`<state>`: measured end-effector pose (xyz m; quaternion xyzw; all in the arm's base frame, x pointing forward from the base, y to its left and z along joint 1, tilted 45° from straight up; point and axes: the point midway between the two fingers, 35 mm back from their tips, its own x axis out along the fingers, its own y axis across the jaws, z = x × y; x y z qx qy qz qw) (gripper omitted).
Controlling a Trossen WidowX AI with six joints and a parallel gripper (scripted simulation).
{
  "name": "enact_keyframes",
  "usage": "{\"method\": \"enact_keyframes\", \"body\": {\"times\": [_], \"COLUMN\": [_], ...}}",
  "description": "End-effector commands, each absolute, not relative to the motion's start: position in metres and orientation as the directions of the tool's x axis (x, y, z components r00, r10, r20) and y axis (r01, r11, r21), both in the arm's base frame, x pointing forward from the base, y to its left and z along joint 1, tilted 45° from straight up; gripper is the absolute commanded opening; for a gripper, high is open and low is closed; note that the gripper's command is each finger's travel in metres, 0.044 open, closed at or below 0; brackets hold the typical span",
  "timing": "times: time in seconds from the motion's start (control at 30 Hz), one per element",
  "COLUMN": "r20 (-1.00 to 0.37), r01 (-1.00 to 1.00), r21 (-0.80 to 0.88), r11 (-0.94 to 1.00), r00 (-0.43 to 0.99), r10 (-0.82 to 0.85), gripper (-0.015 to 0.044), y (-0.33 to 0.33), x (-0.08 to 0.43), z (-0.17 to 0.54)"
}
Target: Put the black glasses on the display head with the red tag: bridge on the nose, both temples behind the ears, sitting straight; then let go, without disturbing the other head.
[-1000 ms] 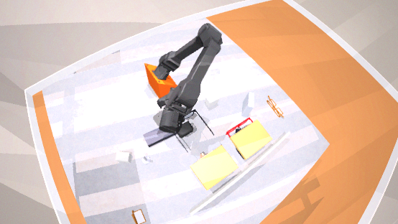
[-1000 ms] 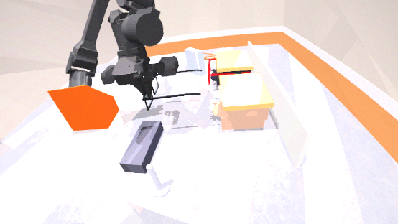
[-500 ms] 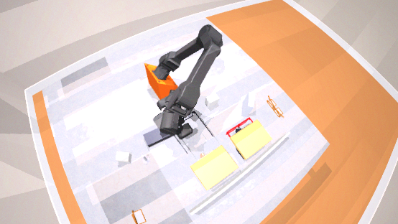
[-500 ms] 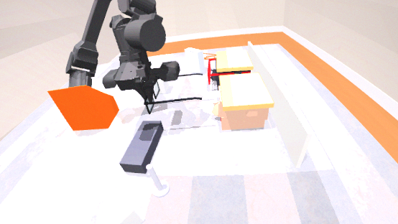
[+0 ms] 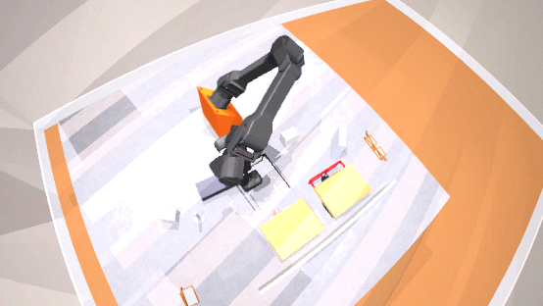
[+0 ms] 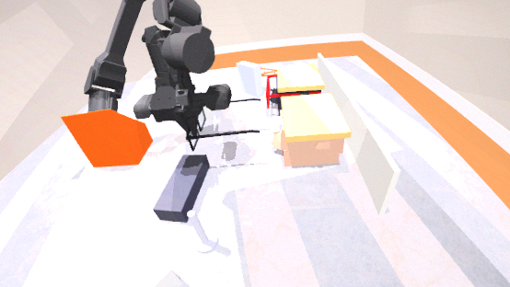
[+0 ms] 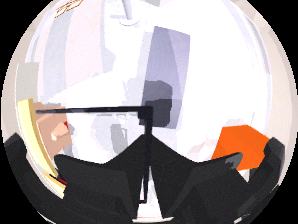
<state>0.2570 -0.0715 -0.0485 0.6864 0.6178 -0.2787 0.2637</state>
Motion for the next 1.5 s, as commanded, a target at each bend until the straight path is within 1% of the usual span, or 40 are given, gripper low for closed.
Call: {"method": "enact_keyframes", "body": {"times": [0.0,1.13,1.47], "r20": [-0.703,-0.702,-0.704], "r01": [0.995,0.995,0.995], "r21": [0.010,0.010,0.011], "r11": [-0.100,-0.100,-0.100], "r00": [0.078,0.078,0.078], "r10": [0.707,0.708,0.706], "gripper": [0.0000,0.0000,0.0000], "y": [-0.067,-0.051,-0.052], "x": [0.256,0.258,0.270], "z": [-0.052,-0.066,-0.066]}}
